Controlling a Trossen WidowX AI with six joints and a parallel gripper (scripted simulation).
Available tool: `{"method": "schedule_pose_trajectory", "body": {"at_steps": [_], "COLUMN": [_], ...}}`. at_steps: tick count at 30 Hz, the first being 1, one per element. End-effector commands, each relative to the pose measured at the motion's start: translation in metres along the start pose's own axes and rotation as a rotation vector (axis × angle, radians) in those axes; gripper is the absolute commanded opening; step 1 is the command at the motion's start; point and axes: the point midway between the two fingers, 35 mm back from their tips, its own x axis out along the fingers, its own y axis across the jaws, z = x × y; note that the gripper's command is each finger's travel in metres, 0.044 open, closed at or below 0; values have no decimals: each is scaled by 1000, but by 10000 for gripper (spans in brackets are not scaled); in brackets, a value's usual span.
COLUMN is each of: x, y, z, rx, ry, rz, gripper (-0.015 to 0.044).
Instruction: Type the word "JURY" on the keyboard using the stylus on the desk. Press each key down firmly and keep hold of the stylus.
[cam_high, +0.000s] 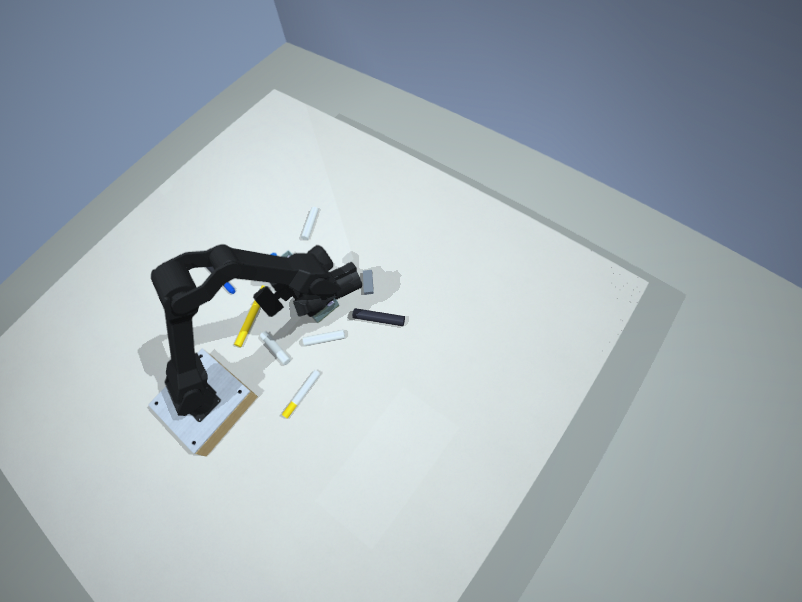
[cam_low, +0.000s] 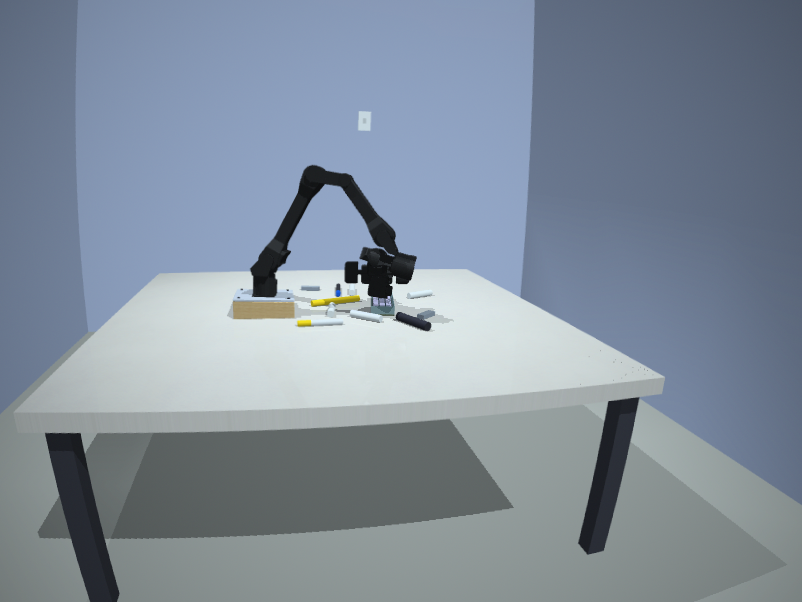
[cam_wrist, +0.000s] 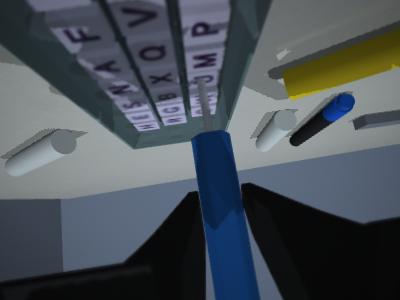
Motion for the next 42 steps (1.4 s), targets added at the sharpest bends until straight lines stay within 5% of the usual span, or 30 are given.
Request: {"method": "schedule_pose_trajectory", "body": {"at_steps": [1,25,33,42], "x": [2,-16,-14,16], "y": [-1,1,2,17], "z": [3,-28,-30,-53], "rx": [11,14,14,10], "ry": [4,4,3,7], "rz": [-3,-3,-3,-2], "gripper": [81,84,0,0]}}
